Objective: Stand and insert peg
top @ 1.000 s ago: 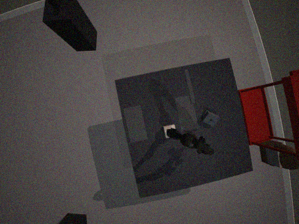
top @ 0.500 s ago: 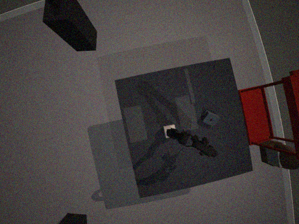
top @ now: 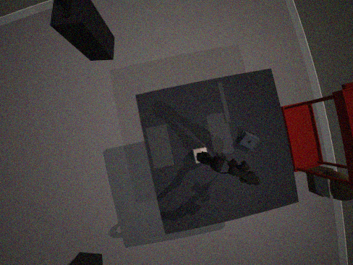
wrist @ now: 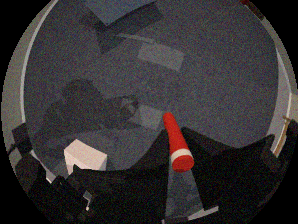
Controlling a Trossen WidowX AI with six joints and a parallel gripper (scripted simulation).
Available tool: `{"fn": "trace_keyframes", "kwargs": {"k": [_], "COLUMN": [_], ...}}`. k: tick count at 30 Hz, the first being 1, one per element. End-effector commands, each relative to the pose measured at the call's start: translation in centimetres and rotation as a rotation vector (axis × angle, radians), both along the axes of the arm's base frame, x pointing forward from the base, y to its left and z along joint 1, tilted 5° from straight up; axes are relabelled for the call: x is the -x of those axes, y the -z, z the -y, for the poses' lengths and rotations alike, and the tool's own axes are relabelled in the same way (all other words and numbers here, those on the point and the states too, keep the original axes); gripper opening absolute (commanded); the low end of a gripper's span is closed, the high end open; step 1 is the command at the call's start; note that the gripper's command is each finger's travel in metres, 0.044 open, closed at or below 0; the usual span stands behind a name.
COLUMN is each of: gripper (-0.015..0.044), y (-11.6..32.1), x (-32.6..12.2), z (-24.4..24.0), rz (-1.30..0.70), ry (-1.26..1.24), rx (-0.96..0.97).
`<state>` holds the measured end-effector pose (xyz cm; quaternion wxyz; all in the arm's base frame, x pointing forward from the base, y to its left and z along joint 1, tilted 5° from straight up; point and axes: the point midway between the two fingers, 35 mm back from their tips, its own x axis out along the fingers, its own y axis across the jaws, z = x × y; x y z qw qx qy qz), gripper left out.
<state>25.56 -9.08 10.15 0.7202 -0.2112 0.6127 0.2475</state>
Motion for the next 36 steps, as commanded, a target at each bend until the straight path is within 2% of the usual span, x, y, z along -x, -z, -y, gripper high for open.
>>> {"fn": "trace_keyframes", "kwargs": {"k": [1, 36], "gripper": [0.0, 0.0], "y": [-0.3, -2.6], "x": [-1.1, -7.5], "z": [-0.5, -5.5], "rz": [0.023, 0.2], "ry": [-0.044, -0.373], "rx": [-0.015, -0.134]}}
